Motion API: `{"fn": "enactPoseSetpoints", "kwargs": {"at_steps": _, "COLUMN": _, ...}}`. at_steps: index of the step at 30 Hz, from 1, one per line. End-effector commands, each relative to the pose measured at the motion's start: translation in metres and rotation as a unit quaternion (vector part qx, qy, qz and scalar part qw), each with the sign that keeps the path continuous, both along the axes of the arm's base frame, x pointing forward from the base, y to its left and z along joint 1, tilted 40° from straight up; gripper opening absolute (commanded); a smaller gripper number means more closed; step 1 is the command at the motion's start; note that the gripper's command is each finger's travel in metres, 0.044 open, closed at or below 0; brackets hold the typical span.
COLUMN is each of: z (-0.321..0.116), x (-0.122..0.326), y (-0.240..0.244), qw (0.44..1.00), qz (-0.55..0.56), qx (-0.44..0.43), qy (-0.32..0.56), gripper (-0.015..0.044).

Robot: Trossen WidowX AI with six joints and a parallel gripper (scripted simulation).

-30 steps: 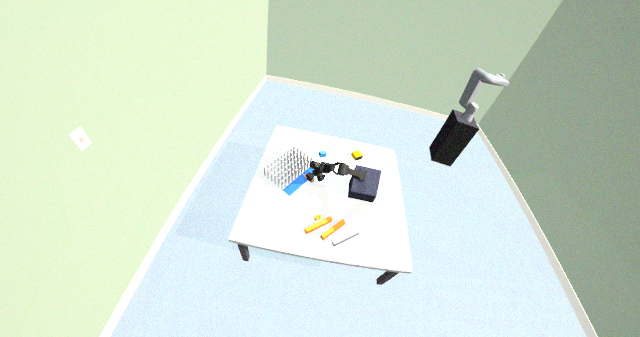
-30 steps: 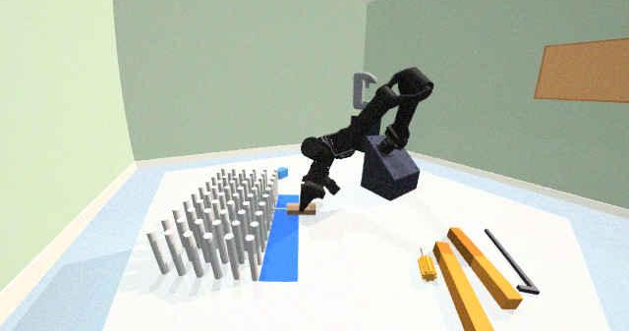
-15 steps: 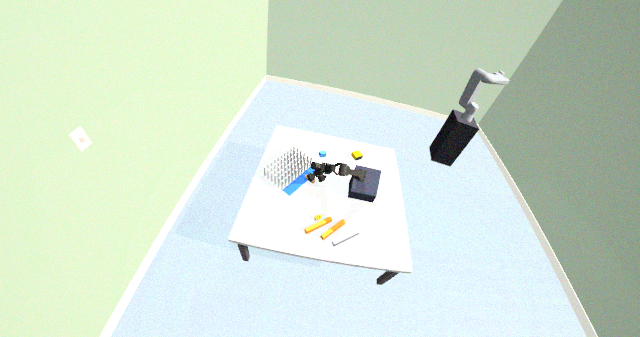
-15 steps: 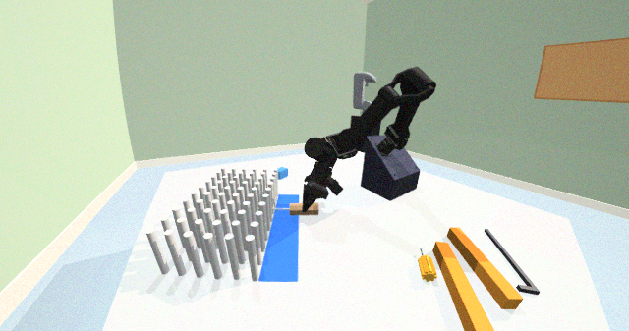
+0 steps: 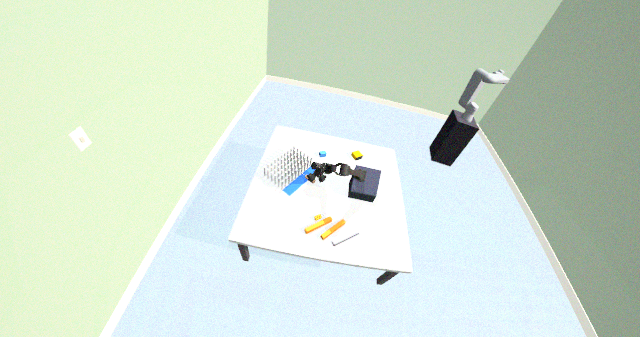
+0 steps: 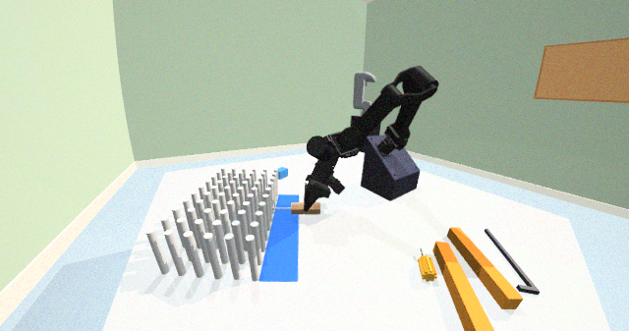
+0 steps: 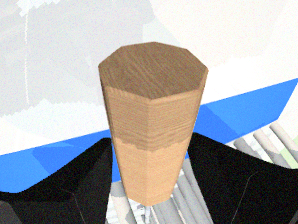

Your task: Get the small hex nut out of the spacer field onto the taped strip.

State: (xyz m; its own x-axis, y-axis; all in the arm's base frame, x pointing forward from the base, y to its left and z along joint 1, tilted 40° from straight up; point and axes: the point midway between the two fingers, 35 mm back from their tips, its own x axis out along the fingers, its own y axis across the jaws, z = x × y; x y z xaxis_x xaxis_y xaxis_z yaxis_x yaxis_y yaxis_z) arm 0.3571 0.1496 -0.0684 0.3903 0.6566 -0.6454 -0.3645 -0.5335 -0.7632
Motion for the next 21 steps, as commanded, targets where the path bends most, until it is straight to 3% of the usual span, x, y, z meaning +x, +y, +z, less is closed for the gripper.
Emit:
{"fn": "enactPoseSetpoints", "kwargs": {"at_steps": 1, "z": 0.0027, "x": -0.0004, "y": -0.0016, "qw": 1.0, "qz": -0.005, "qx": -0.002, "qy": -0.001, "gripper": 0.0}}
{"fn": "enactPoseSetpoints", "kwargs": {"at_steps": 21, "z": -0.0047, "x": -0.0029, "y": 0.0064, "qw": 1.0, "qz": -0.005, "qx": -0.002, "qy": 0.0, "gripper": 0.0}}
